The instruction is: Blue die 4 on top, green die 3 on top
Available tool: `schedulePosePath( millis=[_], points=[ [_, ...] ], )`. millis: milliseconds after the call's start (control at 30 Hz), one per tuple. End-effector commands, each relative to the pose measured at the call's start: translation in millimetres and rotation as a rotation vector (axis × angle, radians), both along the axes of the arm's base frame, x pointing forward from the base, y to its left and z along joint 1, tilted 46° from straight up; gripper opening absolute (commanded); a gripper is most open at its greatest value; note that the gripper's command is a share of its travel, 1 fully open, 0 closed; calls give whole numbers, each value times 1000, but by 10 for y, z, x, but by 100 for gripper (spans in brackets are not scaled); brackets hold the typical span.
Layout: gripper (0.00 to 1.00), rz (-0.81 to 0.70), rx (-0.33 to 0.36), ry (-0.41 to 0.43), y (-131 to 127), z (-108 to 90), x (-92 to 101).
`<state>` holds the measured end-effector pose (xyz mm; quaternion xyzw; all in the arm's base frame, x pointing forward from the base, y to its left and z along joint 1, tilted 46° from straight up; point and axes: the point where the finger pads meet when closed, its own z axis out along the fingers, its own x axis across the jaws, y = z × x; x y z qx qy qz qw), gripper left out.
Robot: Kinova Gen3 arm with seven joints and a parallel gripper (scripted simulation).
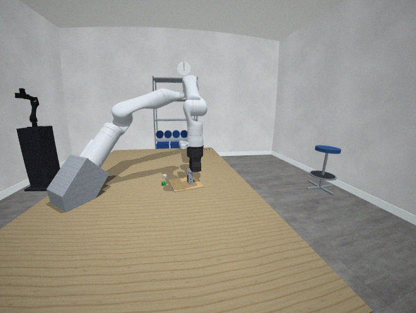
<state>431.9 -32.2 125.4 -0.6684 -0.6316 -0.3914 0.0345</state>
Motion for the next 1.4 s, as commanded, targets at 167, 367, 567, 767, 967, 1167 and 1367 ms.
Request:
schedulePosePath(
  millis=[167, 367, 567, 767, 967, 1167, 1367],
  points=[
    [58, -1, -1, -1, -7, 5, 1],
    [64, -1, -1, -1, -7, 5, 1],
    [64, -1, -1, -1, -7, 5, 1],
    [64, -1, -1, -1, -33, 38, -22],
    [64, -1, -1, -1, -152, 191, -128],
    [64, -1, -1, -1, -269, 340, -232],
    [64, -1, -1, -1, -427, 543, -373]
  ],
)
